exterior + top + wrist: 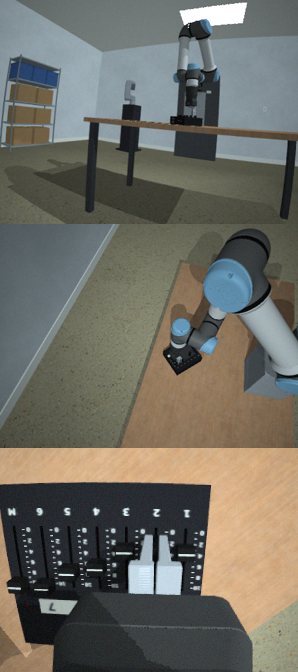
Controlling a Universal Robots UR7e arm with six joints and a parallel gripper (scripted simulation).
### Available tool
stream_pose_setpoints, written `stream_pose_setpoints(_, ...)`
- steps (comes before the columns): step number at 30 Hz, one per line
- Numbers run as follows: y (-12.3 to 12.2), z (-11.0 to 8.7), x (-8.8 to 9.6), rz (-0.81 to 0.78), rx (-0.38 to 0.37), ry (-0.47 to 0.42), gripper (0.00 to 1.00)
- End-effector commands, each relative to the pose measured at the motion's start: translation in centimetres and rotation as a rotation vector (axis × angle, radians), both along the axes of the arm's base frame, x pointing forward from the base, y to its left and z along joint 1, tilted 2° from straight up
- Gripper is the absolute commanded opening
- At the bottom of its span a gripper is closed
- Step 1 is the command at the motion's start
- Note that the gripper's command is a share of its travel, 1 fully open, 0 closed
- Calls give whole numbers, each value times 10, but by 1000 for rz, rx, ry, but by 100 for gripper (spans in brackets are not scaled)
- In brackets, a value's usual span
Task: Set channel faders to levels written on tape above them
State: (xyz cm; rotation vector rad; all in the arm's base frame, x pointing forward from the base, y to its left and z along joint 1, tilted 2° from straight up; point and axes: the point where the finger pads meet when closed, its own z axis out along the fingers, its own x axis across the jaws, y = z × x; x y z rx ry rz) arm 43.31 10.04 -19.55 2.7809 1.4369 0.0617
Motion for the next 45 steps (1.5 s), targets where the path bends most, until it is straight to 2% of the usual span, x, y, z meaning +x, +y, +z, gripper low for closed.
stream_pose_setpoints(1,-1,0,1,0,0,-1,0)
stream_pose_setpoints(45,-10,1,14,0,0,-1,0)
